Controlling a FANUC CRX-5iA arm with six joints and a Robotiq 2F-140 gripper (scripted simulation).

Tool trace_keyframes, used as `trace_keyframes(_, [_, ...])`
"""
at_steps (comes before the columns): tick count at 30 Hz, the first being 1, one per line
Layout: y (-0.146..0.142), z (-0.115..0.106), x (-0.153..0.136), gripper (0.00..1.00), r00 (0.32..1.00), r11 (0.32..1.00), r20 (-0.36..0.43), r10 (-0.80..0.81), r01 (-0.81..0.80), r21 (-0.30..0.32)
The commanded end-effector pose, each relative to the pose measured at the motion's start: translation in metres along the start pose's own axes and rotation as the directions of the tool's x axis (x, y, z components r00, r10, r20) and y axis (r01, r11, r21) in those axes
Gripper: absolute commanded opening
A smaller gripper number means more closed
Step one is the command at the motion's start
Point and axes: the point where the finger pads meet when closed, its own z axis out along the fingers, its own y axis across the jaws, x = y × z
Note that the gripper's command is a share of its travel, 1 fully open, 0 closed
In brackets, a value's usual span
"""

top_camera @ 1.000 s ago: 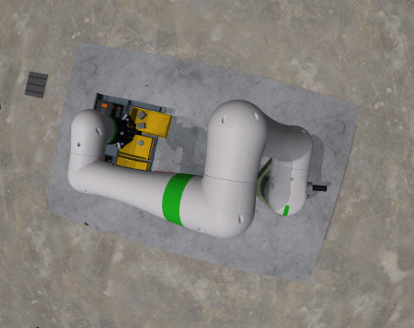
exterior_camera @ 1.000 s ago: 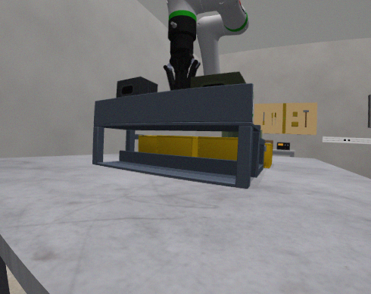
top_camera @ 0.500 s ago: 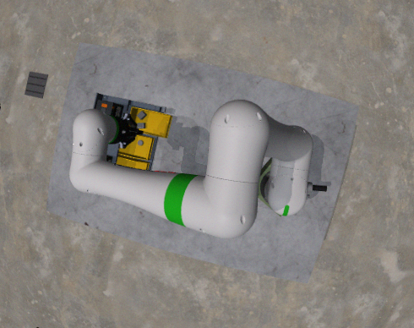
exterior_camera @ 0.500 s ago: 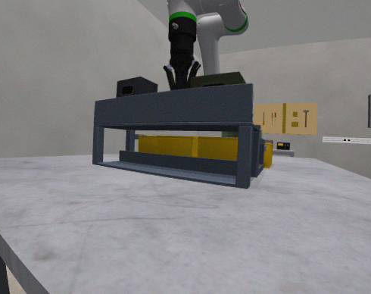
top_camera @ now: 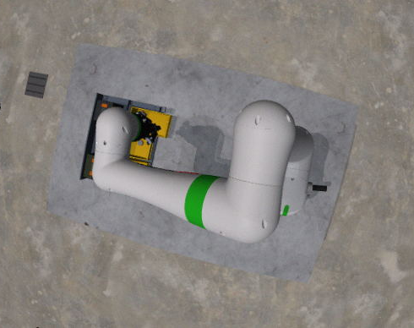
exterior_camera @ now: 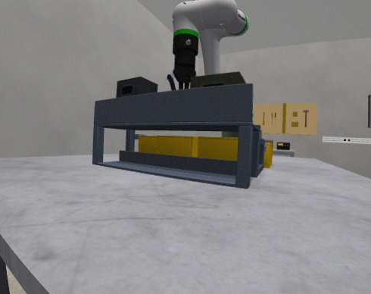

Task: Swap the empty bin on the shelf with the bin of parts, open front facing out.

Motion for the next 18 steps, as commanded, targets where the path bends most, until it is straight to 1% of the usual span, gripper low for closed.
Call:
trace_keyframes(1, [0.012, 0.01, 0.035, 0.1, 0.961, 0.961, 0.021, -0.275, 0.274, 0.018])
trace_keyframes(3, [0.015, 0.013, 0.043, 0.1, 0.931, 0.931, 0.016, -0.364, 0.364, 0.022])
trace_keyframes(5, [0.015, 0.013, 0.043, 0.1, 0.931, 0.931, 0.016, -0.364, 0.364, 0.022])
trace_keyframes(6, [0.016, 0.014, 0.046, 0.1, 0.871, 0.871, 0.014, -0.49, 0.49, 0.03])
trace_keyframes(9, [0.018, 0.016, 0.05, 0.1, 0.807, 0.806, 0.013, -0.591, 0.59, 0.038])
trace_keyframes(14, [0.018, 0.016, 0.051, 0.1, 0.644, 0.644, 0.028, -0.764, 0.762, 0.062])
trace_keyframes(15, [0.018, 0.016, 0.051, 0.1, 0.63, 0.63, 0.031, -0.776, 0.774, 0.064])
trace_keyframes(18, [0.018, 0.016, 0.051, 0.1, 0.63, 0.63, 0.031, -0.776, 0.774, 0.064])
